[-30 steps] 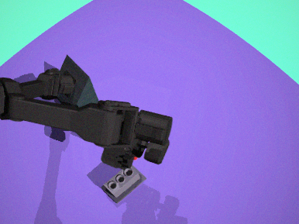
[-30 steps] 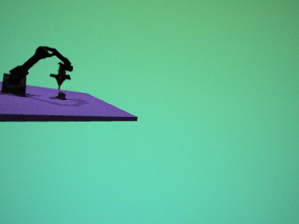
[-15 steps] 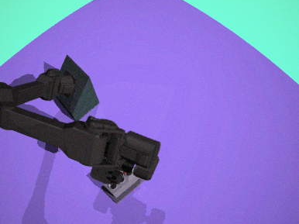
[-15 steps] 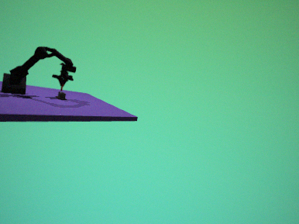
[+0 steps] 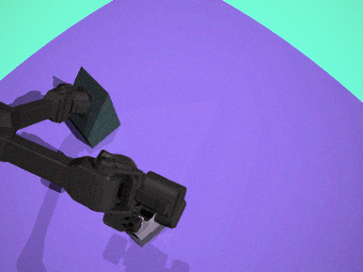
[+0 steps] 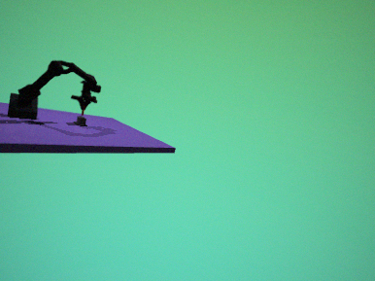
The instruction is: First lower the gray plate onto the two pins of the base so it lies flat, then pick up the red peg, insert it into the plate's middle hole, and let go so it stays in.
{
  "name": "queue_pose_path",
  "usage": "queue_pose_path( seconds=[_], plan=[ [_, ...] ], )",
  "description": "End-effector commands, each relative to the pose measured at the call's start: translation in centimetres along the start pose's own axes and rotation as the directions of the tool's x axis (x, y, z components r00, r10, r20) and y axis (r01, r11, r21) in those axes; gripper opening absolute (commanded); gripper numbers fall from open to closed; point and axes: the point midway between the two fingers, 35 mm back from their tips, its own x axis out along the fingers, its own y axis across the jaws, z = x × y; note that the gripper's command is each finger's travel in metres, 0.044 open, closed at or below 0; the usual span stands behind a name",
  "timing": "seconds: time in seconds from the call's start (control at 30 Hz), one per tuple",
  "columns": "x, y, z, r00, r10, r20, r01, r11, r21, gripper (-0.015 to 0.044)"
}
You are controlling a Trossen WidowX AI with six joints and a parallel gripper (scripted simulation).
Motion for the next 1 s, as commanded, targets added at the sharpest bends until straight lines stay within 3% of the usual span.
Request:
queue_pose_path(
  seconds=[0.0,0.97],
  plan=[
    [-0.03,-0.03,0.14,1.000,-0.001,0.005,0.001,1.000,-0.006,0.0000],
    [-0.04,-0.20,0.18,1.000,0.001,0.000,-0.001,1.000,0.001,0.0000]
  ],
)
